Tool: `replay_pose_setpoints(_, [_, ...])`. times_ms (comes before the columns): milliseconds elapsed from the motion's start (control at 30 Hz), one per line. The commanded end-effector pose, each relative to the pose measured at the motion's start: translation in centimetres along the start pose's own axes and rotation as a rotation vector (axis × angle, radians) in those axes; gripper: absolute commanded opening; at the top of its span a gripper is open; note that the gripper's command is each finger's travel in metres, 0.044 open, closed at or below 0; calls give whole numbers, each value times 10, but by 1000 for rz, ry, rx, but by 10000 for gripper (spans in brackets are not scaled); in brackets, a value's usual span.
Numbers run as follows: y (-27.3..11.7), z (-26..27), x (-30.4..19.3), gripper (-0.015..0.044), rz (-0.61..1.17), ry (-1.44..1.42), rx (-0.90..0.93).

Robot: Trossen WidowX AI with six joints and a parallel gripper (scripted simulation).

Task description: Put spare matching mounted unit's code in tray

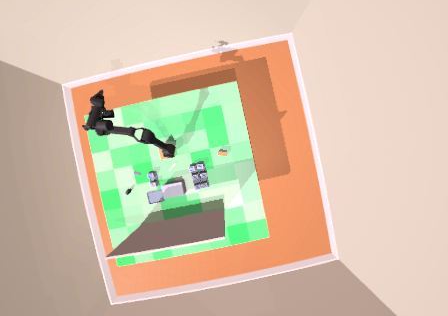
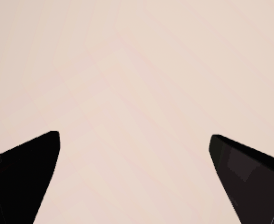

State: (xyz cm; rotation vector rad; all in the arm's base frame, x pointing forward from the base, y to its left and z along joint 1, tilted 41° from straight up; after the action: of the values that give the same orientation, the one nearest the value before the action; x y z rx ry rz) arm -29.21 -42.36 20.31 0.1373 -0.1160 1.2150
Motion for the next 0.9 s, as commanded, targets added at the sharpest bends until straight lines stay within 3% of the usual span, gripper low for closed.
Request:
replay_pose_setpoints(0, [0, 0, 0, 426, 0, 0, 0])
replay_pose_setpoints(233, [-7, 3, -4, 440, 25, -34, 18])
replay_pose_setpoints(500, [-100, 25, -45, 440, 327, -418, 256])
replay_pose_setpoints(867, [-216, 17, -62, 440, 654, -784, 534])
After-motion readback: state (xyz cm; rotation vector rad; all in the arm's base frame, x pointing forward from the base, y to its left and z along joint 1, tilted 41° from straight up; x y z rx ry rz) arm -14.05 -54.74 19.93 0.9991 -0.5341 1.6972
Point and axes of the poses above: the point midway between the two fingers, 35 mm back from their tips, its own y axis out along the fingers, its own z axis across the jaws, x = y × z, the point moved 4 cm from there along -y, back along the fingers, and after that the axes turned 4 degrees about -y, right-handed, at the moved point
